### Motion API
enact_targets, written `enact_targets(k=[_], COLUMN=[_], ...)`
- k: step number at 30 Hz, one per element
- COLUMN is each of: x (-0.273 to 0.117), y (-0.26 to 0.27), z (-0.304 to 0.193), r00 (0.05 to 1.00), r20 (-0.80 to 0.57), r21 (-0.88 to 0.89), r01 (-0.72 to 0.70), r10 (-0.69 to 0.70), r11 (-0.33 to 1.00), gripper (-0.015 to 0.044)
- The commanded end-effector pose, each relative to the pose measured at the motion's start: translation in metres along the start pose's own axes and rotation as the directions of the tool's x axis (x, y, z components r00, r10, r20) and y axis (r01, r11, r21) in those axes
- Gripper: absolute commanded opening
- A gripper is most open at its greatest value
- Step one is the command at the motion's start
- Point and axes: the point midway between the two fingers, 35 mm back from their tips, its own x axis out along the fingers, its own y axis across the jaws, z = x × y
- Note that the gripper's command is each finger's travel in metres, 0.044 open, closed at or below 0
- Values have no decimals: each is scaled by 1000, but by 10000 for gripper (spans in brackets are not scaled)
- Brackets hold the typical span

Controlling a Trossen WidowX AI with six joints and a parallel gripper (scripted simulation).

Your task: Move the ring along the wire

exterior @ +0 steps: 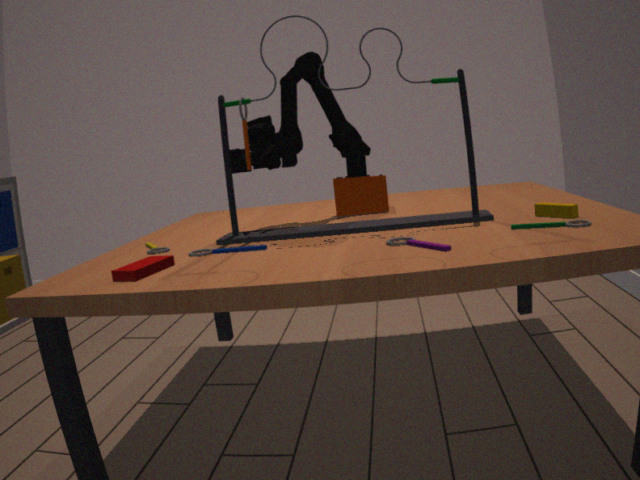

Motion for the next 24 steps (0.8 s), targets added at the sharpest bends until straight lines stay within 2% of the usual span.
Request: enact_targets(k=[1, 24], x=[7, 44], y=[-2, -3], z=[2, 3], r00=[1000, 1000], r20=[1, 3], r21=[-1, -1], r01=[3, 3], r10=[-3, -3], r11=[1000, 1000], gripper=[160, 160])
